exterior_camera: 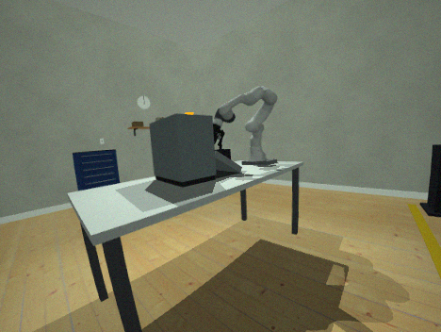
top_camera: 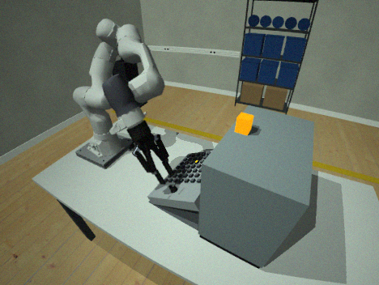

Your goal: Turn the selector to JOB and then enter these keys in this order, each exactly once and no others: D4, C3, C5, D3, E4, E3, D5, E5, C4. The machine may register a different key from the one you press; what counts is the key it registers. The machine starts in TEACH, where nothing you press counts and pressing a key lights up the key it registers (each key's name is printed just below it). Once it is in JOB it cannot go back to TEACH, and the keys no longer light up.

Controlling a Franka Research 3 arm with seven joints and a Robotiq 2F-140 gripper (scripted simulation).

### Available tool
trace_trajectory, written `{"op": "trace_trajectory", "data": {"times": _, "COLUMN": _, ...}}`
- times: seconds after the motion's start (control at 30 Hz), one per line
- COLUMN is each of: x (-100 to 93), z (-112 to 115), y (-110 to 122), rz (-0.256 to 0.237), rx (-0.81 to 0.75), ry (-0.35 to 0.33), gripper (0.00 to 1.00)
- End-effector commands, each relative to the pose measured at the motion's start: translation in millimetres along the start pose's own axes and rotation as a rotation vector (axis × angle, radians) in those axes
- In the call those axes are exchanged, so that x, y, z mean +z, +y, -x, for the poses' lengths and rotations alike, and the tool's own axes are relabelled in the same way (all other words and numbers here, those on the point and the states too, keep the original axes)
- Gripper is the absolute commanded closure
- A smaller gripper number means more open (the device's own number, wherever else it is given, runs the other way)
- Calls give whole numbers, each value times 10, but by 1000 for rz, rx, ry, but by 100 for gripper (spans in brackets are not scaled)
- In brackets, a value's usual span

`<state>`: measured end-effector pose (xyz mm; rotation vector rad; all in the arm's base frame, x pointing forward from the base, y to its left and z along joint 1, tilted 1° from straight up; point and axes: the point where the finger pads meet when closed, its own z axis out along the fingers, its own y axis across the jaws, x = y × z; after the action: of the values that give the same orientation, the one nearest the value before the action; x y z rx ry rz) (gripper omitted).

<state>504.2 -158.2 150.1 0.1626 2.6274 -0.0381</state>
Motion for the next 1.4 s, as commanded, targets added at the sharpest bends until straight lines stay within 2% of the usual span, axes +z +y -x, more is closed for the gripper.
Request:
{"op": "trace_trajectory", "data": {"times": 0.0, "x": -1, "z": -3, "y": -7, "rz": -1, "rx": -2, "ry": -2, "gripper": 60}}
{"op": "trace_trajectory", "data": {"times": 0.4, "x": 41, "z": -3, "y": -7, "rz": -1, "rx": -2, "ry": -2, "gripper": 60}}
{"op": "trace_trajectory", "data": {"times": 0.9, "x": 207, "z": -3, "y": -7, "rz": -1, "rx": -2, "ry": -2, "gripper": 60}}
{"op": "trace_trajectory", "data": {"times": 1.37, "x": 285, "z": -3, "y": -7, "rz": -1, "rx": -2, "ry": -2, "gripper": 60}}
